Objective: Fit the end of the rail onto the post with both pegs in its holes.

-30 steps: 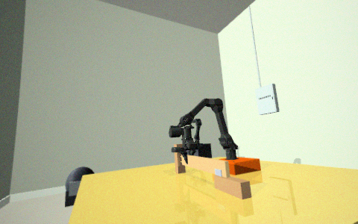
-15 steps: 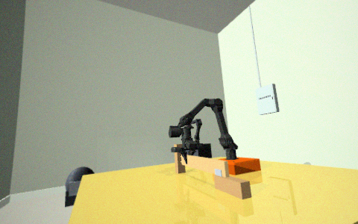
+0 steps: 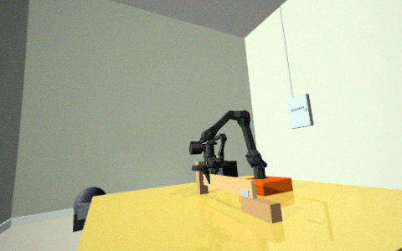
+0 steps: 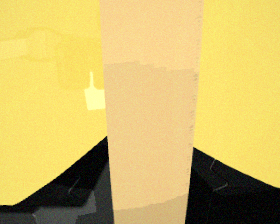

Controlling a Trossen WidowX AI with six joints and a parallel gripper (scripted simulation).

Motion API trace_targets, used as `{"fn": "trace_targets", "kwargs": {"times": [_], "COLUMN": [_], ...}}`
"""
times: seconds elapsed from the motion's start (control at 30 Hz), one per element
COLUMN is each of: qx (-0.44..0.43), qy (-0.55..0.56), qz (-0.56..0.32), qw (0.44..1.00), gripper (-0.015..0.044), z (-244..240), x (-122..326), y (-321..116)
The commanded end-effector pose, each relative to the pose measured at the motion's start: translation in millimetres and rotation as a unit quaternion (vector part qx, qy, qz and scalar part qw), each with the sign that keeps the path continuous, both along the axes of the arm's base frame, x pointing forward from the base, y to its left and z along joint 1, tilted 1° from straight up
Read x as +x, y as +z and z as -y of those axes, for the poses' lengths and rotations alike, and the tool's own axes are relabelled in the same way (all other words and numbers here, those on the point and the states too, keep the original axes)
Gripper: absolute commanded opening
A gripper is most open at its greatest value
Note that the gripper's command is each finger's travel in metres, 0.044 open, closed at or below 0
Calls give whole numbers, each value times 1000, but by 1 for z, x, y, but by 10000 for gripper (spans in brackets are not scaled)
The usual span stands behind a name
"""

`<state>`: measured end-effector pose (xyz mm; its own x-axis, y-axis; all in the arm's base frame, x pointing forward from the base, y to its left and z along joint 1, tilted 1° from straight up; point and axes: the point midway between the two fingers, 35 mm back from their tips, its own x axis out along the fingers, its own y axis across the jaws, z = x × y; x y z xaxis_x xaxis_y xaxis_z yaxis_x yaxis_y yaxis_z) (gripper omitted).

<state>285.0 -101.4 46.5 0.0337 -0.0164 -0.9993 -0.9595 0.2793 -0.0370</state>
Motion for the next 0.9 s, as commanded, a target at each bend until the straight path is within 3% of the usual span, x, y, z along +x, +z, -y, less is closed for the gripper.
{"fn": "trace_targets", "kwargs": {"times": [0.0, 0.87], "qx": [-1, -2], "qy": [1, 1], "qz": [0, 0], "qw": [1000, 1000], "gripper": [0, 0], "z": [2, 10], "x": [0, -3], "y": [0, 2]}}
